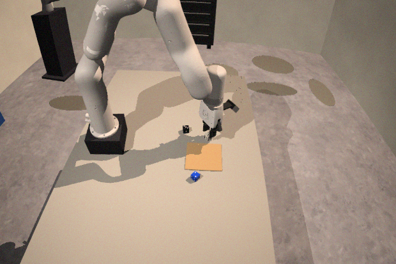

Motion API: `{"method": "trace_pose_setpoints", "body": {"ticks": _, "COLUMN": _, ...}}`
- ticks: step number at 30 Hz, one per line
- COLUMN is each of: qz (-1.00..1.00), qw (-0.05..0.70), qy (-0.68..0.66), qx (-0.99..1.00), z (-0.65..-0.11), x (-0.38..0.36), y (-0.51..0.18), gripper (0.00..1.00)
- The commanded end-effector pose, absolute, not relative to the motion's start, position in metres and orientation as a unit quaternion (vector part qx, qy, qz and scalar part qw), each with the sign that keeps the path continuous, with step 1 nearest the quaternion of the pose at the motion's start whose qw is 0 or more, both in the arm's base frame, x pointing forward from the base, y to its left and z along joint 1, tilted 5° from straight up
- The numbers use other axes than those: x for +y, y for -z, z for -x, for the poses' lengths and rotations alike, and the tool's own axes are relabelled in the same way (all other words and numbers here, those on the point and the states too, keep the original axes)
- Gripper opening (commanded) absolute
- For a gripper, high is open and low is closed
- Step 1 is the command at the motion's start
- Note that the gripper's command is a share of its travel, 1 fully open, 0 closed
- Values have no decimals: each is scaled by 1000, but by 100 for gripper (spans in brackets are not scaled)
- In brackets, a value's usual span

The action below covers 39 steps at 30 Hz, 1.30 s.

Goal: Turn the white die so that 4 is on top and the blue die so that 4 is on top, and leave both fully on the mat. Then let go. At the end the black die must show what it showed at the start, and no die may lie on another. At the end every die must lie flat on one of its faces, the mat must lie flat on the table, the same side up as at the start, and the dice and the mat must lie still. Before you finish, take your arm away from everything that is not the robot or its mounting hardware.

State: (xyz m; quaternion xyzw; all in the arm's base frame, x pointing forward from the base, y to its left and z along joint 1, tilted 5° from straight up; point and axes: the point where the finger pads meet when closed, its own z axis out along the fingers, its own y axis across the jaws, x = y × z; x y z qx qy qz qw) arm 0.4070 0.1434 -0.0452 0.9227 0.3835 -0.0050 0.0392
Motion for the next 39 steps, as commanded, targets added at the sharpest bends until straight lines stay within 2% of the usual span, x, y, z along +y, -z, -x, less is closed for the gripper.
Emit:
{"method": "trace_pose_setpoints", "body": {"ticks": 1, "qz": -923, "qw": 39, "qy": 3, "qx": 384, "z": -408, "x": 144, "y": 49, "gripper": 42}}
{"method": "trace_pose_setpoints", "body": {"ticks": 39, "qz": -923, "qw": 39, "qy": 3, "qx": 384, "z": -409, "x": 142, "y": 70, "gripper": 42}}
